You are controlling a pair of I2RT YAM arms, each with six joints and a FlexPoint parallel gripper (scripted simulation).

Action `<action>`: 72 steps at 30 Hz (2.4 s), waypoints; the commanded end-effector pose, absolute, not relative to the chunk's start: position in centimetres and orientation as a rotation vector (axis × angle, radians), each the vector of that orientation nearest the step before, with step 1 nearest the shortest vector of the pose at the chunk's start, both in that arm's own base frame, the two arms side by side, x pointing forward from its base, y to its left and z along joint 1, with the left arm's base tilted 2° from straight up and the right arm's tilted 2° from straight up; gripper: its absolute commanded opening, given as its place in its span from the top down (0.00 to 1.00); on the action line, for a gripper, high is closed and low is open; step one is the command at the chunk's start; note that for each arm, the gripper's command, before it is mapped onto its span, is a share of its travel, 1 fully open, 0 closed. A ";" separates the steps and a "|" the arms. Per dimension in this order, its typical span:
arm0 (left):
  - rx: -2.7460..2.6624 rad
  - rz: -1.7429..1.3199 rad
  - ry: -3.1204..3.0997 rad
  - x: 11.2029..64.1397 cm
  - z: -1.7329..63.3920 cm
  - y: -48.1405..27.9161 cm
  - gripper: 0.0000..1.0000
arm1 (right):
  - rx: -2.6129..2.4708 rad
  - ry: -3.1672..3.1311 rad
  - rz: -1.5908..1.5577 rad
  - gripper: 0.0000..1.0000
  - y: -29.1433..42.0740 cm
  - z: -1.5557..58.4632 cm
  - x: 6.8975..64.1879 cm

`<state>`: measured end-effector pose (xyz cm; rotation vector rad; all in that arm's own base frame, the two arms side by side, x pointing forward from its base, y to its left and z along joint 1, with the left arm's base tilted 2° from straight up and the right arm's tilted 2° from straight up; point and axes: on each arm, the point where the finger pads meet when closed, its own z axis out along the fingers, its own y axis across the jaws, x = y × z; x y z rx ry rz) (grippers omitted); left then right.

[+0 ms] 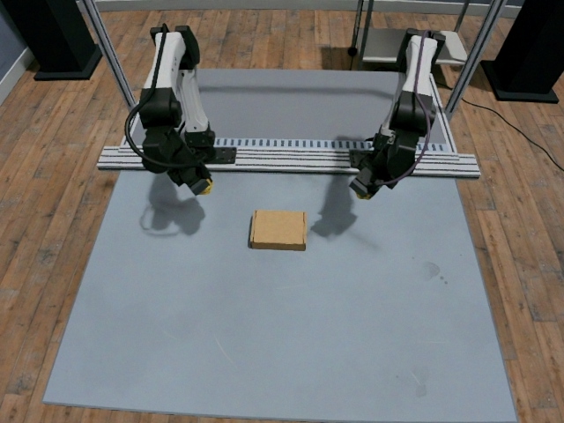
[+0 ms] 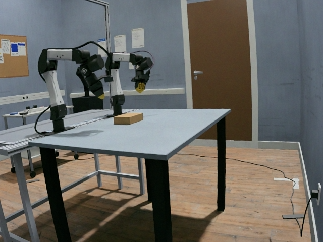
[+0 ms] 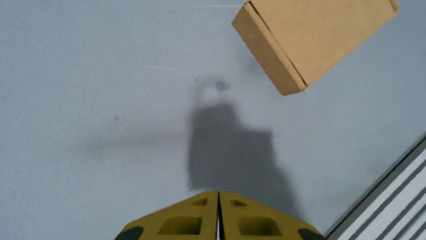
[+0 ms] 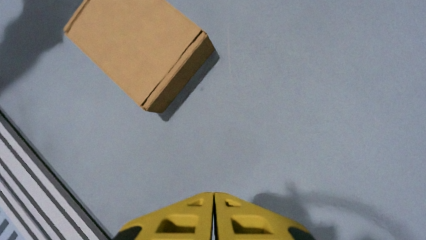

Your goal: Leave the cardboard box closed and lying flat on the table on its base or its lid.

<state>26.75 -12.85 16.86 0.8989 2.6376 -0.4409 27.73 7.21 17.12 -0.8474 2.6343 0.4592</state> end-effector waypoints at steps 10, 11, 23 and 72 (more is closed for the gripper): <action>0.676 -0.306 2.807 27.0 17.3 -12.8 1.00 | -0.618 2.820 0.328 1.00 7.0 17.2 27.9; 0.659 -0.296 2.820 27.0 17.3 -12.8 1.00 | -0.600 2.833 0.317 1.00 7.0 17.2 27.9; 0.474 -0.184 2.940 27.0 17.2 -12.8 1.00 | -0.416 2.952 0.208 1.00 7.0 17.1 27.8; 0.035 0.058 3.133 26.8 17.2 -12.6 1.00 | 0.035 3.149 -0.039 1.00 6.9 17.1 27.7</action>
